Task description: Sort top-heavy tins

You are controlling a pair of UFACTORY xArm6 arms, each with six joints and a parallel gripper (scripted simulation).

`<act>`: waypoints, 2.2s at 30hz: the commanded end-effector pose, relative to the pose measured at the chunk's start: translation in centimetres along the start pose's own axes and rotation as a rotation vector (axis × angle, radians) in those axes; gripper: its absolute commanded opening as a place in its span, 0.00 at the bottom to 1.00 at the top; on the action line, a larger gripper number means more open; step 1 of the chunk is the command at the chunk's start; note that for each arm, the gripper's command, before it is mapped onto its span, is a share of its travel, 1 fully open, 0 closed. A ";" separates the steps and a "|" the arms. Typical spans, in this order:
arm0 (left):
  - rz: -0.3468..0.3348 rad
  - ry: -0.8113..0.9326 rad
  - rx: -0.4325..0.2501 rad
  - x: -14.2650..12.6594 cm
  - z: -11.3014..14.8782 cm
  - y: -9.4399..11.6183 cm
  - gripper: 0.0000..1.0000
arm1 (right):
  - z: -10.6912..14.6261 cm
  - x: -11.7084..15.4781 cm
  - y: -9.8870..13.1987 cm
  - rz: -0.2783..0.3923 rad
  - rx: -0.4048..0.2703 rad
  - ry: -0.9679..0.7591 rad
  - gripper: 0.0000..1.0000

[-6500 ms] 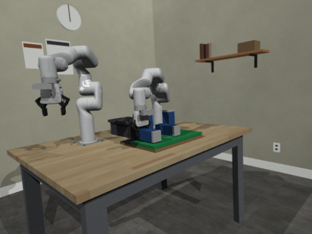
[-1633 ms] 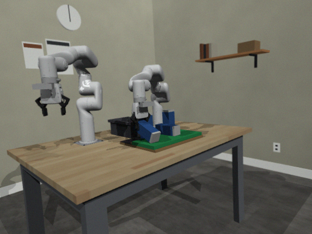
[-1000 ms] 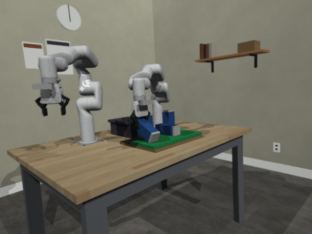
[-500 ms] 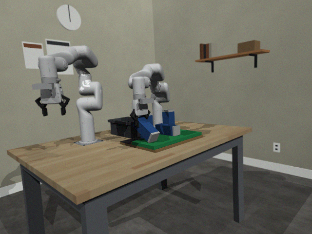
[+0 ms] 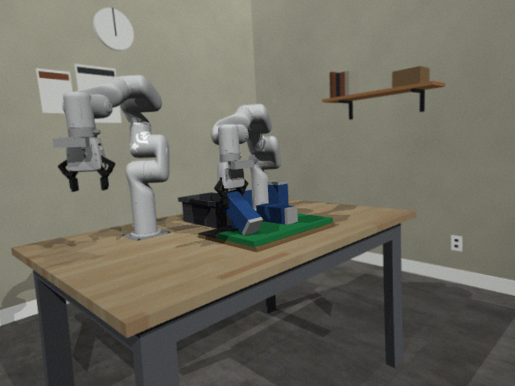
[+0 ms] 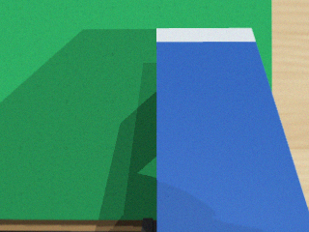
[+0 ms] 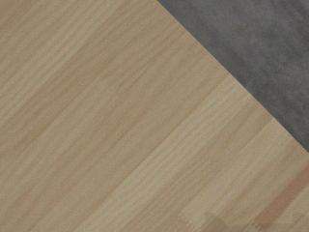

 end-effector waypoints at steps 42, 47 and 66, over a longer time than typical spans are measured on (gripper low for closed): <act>0.006 -0.001 0.001 0.1 -0.1 2.0 0.74 | -0.1 0.0 0.2 0.001 0.004 0.000 1.00; 0.006 -0.001 0.001 0.1 -0.1 2.2 0.74 | -0.1 0.0 0.2 0.001 0.004 0.000 1.00; 0.006 0.000 0.001 0.1 -0.1 2.7 0.74 | -0.1 0.0 0.2 0.001 0.004 0.000 1.00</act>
Point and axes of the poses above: on each arm, the point where the finger pads meet when closed, its own y axis back along the fingers, its own x axis across the jaws, z = x × y, the point moved 3 cm from there along y, back along the fingers, and after that the axes turned 11 degrees about y, right-handed, at the moved point
